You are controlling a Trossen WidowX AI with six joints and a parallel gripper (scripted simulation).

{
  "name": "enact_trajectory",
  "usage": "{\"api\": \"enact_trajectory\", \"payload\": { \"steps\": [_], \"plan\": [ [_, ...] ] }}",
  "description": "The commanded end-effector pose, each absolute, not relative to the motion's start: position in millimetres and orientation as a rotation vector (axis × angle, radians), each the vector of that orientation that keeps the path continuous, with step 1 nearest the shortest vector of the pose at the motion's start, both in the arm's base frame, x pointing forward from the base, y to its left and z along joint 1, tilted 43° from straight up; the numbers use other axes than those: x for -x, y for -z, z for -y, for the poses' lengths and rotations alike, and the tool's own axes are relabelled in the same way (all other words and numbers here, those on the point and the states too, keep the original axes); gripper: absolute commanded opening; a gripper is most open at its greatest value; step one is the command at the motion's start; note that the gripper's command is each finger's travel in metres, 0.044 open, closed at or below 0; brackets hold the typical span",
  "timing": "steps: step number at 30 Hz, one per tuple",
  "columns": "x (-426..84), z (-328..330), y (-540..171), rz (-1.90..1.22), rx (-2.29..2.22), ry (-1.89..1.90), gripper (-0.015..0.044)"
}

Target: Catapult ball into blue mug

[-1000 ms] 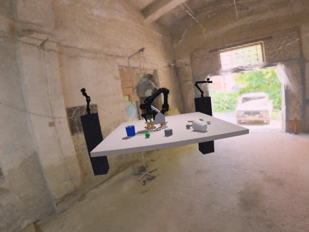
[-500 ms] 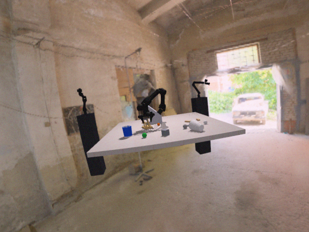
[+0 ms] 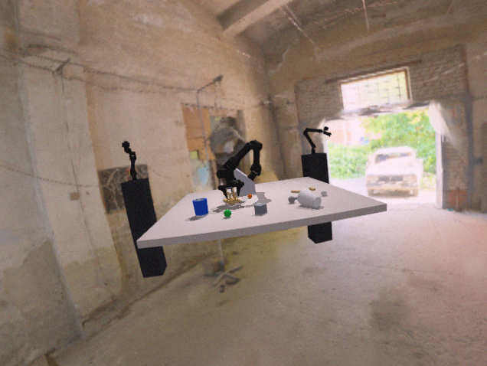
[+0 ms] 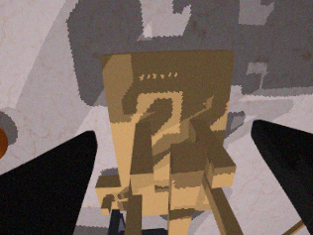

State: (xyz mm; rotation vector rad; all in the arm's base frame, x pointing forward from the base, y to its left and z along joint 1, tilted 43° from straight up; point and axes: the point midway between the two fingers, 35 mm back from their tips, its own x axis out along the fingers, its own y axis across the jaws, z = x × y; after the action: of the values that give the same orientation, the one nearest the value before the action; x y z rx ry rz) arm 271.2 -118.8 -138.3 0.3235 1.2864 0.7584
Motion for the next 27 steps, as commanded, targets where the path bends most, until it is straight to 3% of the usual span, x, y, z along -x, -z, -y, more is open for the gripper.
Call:
{"api": "enact_trajectory", "payload": {
  "steps": [1, 4, 15, 21, 25, 27],
  "plan": [
    [-271, 114, 144, -1.286, -0.332, -0.759, 0.044],
    [-271, 112, 145, -1.286, -0.332, -0.759, 0.044],
    [-271, 114, 142, -1.287, -0.324, -0.76, 0.0151],
    [-271, 114, 142, -1.287, -0.324, -0.76, 0.0111],
    [-268, 141, 115, -1.289, -0.324, -0.759, 0.0006],
    [-266, 148, 106, -1.289, -0.325, -0.76, 0.0]
  ]
}}
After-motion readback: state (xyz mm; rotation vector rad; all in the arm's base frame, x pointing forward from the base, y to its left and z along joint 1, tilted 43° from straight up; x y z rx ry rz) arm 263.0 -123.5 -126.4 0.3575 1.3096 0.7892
